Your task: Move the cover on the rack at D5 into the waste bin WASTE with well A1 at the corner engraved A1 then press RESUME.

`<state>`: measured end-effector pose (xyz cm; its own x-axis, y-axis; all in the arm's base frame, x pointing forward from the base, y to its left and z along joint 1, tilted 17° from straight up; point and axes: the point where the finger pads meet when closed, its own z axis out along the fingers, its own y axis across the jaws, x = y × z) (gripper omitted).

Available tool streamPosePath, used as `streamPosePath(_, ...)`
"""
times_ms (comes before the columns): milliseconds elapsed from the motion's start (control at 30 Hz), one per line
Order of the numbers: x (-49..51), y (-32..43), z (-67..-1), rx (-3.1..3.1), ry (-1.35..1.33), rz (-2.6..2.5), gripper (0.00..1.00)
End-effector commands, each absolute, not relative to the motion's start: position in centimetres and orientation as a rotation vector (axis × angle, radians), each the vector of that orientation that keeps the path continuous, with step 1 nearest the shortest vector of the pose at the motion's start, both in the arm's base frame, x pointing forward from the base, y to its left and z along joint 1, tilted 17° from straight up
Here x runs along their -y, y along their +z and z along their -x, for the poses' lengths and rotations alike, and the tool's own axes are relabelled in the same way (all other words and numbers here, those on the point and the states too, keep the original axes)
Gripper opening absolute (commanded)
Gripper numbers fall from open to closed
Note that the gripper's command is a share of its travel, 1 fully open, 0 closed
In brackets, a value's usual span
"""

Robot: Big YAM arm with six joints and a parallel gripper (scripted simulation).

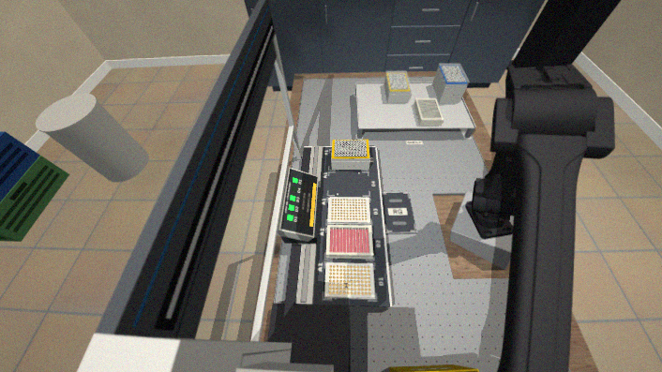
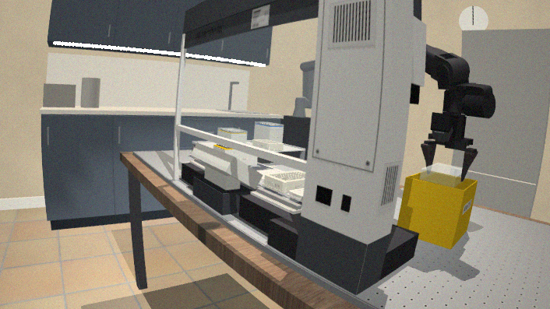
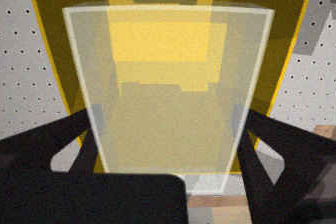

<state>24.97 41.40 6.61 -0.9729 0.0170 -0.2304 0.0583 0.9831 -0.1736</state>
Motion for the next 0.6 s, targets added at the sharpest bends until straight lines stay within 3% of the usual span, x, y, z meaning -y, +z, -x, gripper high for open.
streamPosePath(0, -42.48, 8.7, -25.92, -2.875, -0.178, -0.068, 0.0)
streamPosePath(567, -41.97, 8.42, -25.6, -2.88, -0.198, -0.062, 0.0)
